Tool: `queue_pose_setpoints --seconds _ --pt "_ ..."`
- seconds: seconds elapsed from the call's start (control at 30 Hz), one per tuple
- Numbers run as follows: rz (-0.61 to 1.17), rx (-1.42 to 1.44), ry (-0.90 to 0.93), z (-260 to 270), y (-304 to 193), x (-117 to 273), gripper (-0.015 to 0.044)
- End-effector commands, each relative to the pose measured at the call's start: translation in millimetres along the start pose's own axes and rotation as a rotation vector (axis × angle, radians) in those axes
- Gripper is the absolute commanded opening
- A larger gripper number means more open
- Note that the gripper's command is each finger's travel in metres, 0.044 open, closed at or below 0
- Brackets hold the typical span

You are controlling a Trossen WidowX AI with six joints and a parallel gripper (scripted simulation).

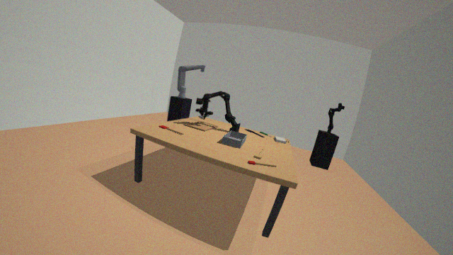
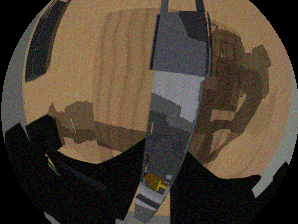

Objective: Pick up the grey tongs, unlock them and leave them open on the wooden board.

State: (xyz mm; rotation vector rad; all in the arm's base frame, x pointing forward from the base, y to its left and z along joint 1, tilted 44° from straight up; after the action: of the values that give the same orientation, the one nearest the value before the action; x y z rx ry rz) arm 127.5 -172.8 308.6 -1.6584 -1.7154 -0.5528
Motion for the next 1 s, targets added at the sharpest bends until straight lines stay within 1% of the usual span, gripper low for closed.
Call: queue_pose_setpoints --seconds 0.0,0.57,0.77,0.97 --pt "-0.007 0.002 -0.004 0.4 -1.0 -4.5 -0.015" --pt "-0.004 0.006 -0.018 1.5 -6.8 -31.3 -0.015" --pt "-0.004 0.007 -0.019 1.5 -7.1 -32.4 -0.015" --pt "0.004 0.005 -0.015 1.5 -6.7 -33.0 0.0007"
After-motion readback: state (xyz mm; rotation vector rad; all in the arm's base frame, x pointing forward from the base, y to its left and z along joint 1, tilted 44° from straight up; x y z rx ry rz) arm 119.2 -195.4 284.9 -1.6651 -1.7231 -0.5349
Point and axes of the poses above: the point midway between the two fingers, 35 mm back from their tips, its own x axis back along the fingers, its own z axis across the jaws, y = z × x, the point moved 7 cm from there along x, back along the fingers, and after that the axes turned 11 degrees about x, right-handed, at the moved point
